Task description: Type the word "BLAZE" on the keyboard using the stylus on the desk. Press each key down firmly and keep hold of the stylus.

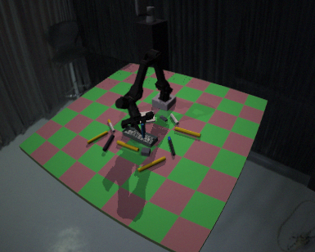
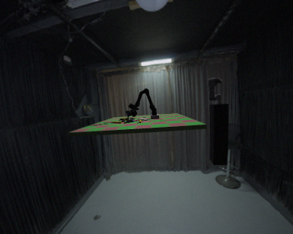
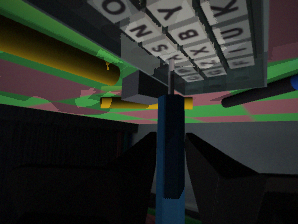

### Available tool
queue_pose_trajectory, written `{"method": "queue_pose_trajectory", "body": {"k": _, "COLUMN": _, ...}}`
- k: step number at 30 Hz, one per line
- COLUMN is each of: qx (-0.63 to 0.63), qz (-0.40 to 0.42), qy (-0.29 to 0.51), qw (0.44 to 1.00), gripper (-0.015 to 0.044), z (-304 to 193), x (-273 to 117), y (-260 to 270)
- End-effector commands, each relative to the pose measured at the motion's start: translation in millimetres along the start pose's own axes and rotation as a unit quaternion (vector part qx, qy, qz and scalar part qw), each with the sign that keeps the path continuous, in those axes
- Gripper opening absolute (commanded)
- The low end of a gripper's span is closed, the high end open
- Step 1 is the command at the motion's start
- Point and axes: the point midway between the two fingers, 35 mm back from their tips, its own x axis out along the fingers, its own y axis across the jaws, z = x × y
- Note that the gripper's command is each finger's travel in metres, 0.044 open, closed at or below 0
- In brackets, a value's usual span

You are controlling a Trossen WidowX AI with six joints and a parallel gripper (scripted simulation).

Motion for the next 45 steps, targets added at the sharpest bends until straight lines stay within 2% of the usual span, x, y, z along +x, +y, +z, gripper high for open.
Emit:
{"method": "queue_pose_trajectory", "body": {"k": 1, "qx": 0.005, "qz": 0.0, "qy": -0.002, "qw": 1.0, "gripper": 0.0081, "z": 2.2, "x": 0.7, "y": -0.6}}
{"method": "queue_pose_trajectory", "body": {"k": 39, "qx": 0.005, "qz": 0.0, "qy": -0.002, "qw": 1.0, "gripper": 0.0081, "z": 0.6, "x": -0.3, "y": -0.6}}
{"method": "queue_pose_trajectory", "body": {"k": 45, "qx": 0.005, "qz": 0.0, "qy": -0.002, "qw": 1.0, "gripper": 0.0081, "z": -12.8, "x": -7.5, "y": 0.4}}
